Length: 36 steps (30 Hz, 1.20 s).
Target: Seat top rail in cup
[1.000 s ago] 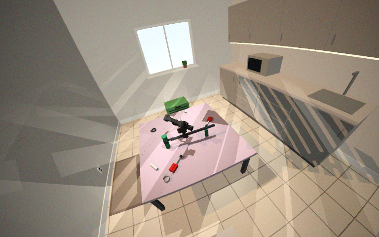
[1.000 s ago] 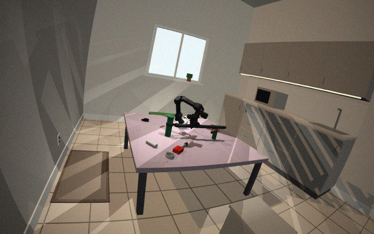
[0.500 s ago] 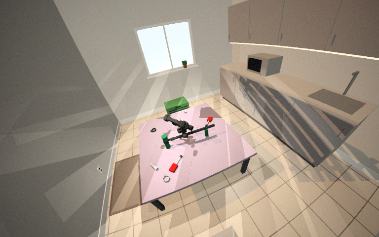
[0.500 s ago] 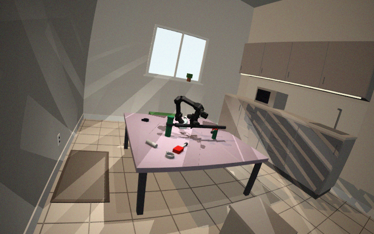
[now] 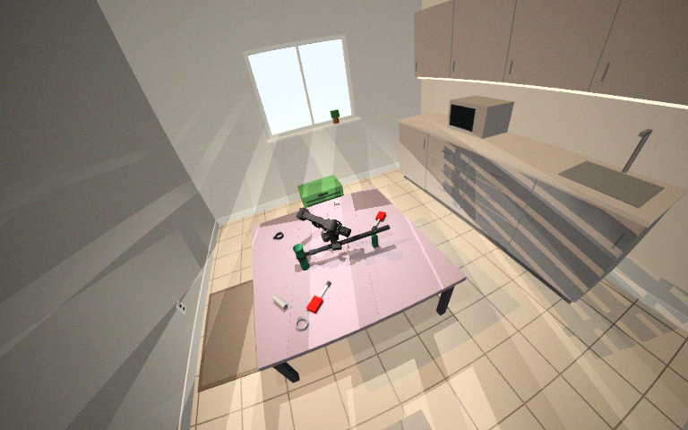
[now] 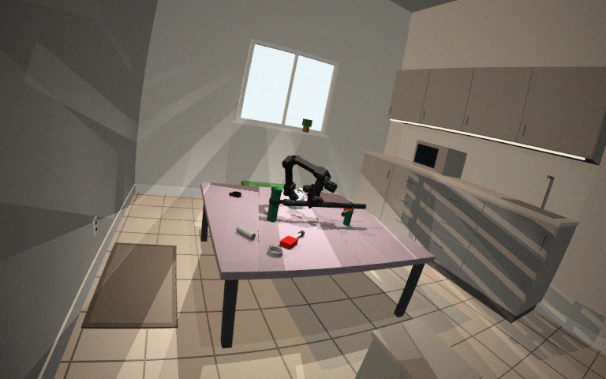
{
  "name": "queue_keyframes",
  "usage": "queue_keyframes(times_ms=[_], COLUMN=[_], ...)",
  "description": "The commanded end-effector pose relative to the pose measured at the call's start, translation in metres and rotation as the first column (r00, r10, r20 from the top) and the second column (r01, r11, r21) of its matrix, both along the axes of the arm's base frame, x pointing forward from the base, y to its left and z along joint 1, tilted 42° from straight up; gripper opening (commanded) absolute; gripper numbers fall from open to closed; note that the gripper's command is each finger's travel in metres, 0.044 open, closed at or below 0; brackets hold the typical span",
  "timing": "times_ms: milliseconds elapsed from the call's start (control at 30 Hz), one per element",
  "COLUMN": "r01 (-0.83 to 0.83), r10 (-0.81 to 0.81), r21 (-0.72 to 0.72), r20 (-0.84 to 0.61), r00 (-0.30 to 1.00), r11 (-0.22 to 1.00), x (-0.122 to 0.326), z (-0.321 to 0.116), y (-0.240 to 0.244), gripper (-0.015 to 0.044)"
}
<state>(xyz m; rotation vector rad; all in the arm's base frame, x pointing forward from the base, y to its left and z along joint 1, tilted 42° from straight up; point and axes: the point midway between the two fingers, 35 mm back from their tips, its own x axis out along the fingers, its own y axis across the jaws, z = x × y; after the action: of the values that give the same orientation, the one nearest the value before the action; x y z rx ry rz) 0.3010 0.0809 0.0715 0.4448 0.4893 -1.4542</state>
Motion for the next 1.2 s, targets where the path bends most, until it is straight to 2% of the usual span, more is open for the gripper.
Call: queue_keyframes(times_ms=[0,1167], r01=[-0.003,-0.003], r10=[0.003,0.003], r21=[-0.002,-0.004], r20=[0.004,0.004], r00=[1.000,1.000], r11=[1.000,1.000], x=[0.001,0.002], z=[0.004,0.029], y=[-0.002,-0.021], gripper=[0.0000,0.0000])
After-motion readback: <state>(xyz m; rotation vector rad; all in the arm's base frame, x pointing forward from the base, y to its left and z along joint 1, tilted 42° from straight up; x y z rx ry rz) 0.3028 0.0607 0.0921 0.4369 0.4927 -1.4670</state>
